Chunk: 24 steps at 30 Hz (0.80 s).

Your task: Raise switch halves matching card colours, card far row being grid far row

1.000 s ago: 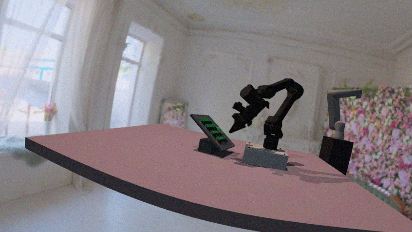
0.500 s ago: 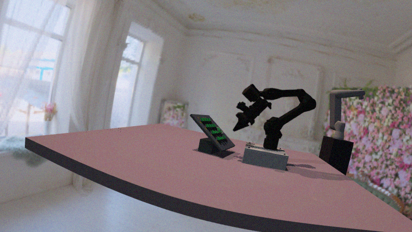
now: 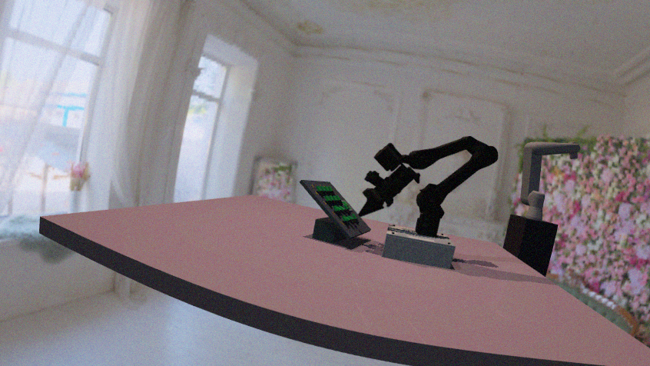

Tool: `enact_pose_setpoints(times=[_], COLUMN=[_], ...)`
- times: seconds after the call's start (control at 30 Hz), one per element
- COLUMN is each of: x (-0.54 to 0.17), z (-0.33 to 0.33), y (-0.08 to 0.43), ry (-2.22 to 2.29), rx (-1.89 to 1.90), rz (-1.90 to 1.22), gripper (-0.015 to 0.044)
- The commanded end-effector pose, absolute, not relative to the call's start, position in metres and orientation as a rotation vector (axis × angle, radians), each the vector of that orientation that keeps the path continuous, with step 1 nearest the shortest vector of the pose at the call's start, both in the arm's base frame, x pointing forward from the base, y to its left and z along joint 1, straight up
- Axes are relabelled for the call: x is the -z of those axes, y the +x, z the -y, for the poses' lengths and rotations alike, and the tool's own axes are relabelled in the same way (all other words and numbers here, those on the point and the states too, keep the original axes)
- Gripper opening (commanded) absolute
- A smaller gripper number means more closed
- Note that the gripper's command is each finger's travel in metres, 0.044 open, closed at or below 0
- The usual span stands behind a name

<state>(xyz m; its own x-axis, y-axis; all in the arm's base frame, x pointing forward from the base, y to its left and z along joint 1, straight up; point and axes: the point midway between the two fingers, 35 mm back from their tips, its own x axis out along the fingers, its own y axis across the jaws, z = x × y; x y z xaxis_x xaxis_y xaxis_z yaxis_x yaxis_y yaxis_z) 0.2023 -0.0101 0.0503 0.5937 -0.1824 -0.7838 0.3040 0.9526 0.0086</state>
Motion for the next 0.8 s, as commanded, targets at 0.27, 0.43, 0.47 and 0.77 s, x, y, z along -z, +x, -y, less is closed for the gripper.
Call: enact_pose_setpoints(times=[0.27, 0.43, 0.47, 0.77], x=[-0.037, -0.034, -0.034, -0.034], z=[0.012, 0.012, 0.012, 0.012], y=[0.208, 0.210, 0.210, 0.210], ry=[0.142, 0.142, 0.142, 0.142], rx=[0.279, 0.279, 0.279, 0.279], rz=[-0.900, -0.900, -0.900, -0.900], gripper=[0.0000, 0.0000, 0.0000, 0.0000])
